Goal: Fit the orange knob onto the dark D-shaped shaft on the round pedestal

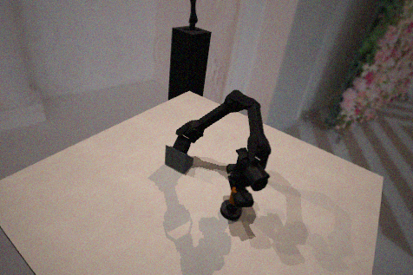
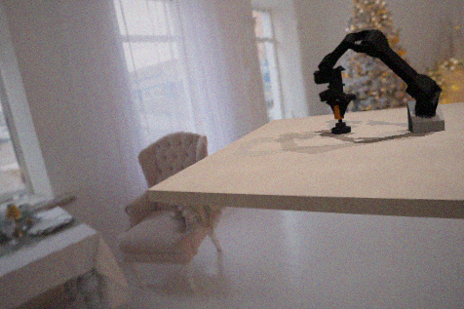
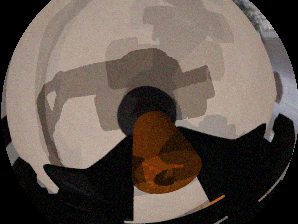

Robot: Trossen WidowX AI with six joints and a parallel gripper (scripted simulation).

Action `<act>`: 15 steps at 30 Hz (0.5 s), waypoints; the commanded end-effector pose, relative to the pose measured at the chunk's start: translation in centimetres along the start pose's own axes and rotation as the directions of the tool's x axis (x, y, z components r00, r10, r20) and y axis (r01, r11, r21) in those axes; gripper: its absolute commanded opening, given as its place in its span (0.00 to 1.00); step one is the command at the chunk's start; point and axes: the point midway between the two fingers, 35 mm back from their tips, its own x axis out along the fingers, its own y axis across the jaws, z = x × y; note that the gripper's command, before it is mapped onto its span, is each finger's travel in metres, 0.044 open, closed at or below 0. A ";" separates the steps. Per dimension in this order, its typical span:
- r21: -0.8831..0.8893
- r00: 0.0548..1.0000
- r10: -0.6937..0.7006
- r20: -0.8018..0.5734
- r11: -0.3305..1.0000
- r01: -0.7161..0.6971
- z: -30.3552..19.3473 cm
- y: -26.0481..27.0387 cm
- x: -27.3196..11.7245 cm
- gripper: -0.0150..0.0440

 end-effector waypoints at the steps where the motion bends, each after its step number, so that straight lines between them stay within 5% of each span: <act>1: -0.007 1.000 -0.002 0.001 1.000 0.002 -0.1 0.0 0.0 0.25; 15: -0.007 1.000 -0.002 0.001 1.000 0.002 -0.1 0.4 0.0 0.25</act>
